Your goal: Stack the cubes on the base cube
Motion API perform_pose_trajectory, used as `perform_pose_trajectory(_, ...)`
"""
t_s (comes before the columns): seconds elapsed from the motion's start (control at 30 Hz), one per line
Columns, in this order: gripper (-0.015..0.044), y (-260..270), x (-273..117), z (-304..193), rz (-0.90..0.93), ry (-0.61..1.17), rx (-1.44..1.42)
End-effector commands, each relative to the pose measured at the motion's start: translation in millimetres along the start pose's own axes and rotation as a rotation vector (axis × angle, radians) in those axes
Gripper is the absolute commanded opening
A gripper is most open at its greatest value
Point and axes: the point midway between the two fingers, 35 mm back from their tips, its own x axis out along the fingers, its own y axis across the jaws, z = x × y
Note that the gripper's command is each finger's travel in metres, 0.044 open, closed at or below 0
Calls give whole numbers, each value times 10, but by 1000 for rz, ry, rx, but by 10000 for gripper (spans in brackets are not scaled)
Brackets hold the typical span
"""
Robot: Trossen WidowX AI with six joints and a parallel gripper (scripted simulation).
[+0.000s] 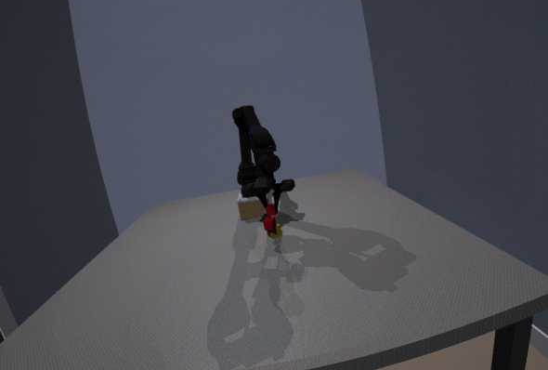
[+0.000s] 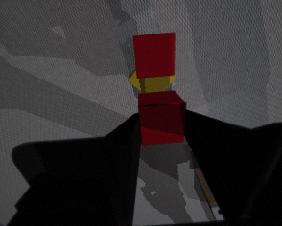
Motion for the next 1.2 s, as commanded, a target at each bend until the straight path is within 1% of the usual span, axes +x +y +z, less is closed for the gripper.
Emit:
perform_pose_trajectory(0.0,105,-6,17,-3,-3,0,-3)
perform_pose_trajectory(0.2,105,-5,37,-1,-3,0,-3)
perform_pose_trajectory(0.53,105,3,298,11,-3,0,0)
perform_pose_trajectory(1.17,105,4,317,11,-3,0,1)
